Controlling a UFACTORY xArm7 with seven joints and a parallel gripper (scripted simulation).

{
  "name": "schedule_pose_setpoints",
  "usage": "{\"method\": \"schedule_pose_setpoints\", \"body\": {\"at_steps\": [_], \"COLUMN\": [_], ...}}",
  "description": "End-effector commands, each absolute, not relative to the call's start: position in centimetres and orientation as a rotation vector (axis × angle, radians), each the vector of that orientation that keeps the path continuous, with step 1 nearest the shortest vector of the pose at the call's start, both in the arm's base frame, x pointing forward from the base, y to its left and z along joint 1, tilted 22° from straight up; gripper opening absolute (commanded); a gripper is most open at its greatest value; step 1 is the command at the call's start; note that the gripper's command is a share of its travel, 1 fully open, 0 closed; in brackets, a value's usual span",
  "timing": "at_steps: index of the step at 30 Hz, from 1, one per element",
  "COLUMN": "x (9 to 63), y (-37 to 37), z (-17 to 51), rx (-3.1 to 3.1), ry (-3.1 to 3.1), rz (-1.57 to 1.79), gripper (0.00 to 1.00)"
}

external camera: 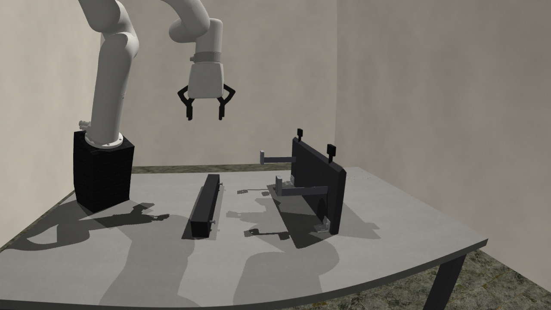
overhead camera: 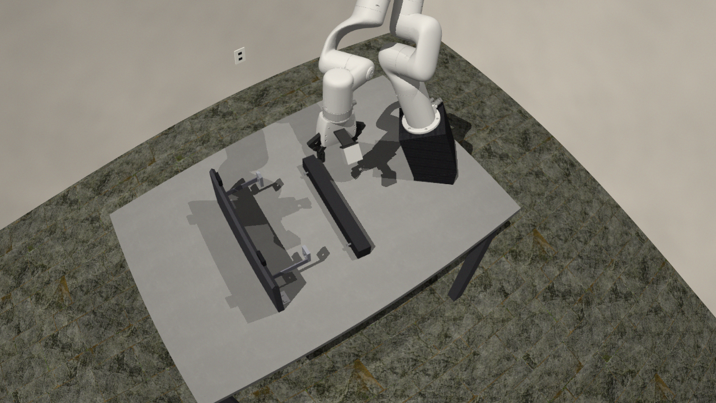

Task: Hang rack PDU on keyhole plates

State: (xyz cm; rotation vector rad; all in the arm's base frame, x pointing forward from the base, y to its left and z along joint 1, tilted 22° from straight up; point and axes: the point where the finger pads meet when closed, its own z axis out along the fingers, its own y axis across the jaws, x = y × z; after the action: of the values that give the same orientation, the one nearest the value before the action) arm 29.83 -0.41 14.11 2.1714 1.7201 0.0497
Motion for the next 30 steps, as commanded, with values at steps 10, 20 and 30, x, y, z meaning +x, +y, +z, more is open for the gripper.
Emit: {"method": "schedule_pose_setpoints", "body": {"at_steps": [10, 20, 30], "x": [31.8, 32.7, 33.5], "y": [-2.2, -3.1, -3.8], "z": [8.0, 4.8, 2.0], "rx": [2.169, 2.169, 2.169], "ry": [1.718, 1.718, 1.718], "rz": [0.053, 0.053, 0.053], "gripper": [0.97, 0.97, 0.97]}}
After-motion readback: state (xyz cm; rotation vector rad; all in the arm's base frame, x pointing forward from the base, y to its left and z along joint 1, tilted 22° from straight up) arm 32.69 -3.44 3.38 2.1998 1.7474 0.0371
